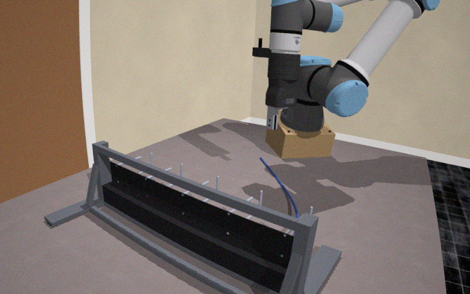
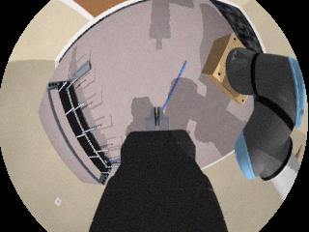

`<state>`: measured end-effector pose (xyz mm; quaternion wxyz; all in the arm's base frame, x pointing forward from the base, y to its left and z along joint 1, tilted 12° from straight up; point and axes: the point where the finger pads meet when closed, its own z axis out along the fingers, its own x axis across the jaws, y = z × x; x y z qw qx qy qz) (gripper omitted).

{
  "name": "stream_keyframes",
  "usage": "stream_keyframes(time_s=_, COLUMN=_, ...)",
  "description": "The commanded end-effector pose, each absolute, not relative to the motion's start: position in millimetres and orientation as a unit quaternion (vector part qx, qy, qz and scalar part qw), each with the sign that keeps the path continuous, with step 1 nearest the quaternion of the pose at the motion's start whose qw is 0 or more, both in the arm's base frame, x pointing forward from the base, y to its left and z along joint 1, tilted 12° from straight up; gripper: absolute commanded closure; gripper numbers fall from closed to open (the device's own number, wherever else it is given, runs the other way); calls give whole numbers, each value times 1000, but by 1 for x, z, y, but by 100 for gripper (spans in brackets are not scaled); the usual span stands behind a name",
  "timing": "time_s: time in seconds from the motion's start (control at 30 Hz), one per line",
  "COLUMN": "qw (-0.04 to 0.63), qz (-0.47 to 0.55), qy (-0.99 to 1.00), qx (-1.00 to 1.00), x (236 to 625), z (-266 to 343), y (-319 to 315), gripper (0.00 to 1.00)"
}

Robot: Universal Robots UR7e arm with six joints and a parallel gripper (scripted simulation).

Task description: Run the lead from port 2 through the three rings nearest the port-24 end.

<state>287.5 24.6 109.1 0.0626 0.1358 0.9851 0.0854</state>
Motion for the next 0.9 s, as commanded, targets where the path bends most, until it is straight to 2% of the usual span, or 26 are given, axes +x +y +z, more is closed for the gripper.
stream_keyframes(time_s=0.0, qw=63, qz=85, qy=985, qx=136, x=288, z=109, y=24, gripper=100)
stream_keyframes(time_s=0.63, qw=62, qz=86, qy=984, qx=142, x=287, z=109, y=25, gripper=100)
stream_keyframes(time_s=0.87, qw=52, qz=92, qy=962, qx=253, x=271, z=108, y=30, gripper=100)
